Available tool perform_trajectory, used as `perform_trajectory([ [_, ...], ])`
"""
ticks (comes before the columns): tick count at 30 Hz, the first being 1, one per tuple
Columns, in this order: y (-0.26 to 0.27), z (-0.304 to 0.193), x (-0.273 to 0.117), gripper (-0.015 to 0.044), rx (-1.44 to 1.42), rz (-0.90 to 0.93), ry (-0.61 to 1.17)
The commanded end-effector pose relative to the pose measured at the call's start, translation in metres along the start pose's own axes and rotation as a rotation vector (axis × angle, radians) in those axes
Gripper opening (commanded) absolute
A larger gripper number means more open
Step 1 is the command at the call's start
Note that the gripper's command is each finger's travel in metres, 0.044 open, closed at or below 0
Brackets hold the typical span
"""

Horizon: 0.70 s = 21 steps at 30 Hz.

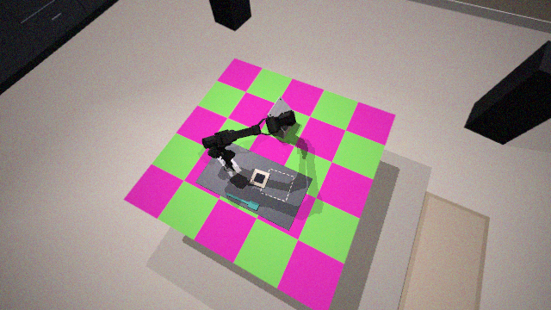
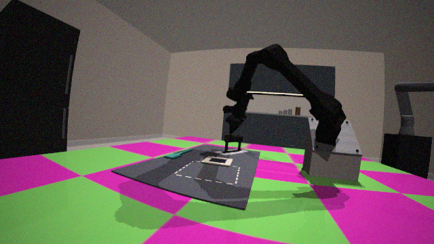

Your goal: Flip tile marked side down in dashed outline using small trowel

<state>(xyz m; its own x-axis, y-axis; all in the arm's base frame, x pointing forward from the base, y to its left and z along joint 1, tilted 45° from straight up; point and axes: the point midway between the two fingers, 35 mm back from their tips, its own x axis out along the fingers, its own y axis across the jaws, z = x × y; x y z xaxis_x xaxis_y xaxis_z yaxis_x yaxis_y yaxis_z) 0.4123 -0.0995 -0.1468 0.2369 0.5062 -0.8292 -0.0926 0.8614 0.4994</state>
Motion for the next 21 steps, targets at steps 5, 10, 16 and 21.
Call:
perform_trajectory([
  [5,0.0011,-0.002,0.0021,0.03,0.263,-0.031,-0.07],
  [10,0.0027,-0.0018,0.002,0.03,0.415,-0.035,-0.118],
  [16,0.0051,-0.0025,0.0009,0.03,0.599,-0.027,-0.178],
  [21,0.0058,-0.0054,-0.0009,0.03,0.765,-0.01,-0.228],
])
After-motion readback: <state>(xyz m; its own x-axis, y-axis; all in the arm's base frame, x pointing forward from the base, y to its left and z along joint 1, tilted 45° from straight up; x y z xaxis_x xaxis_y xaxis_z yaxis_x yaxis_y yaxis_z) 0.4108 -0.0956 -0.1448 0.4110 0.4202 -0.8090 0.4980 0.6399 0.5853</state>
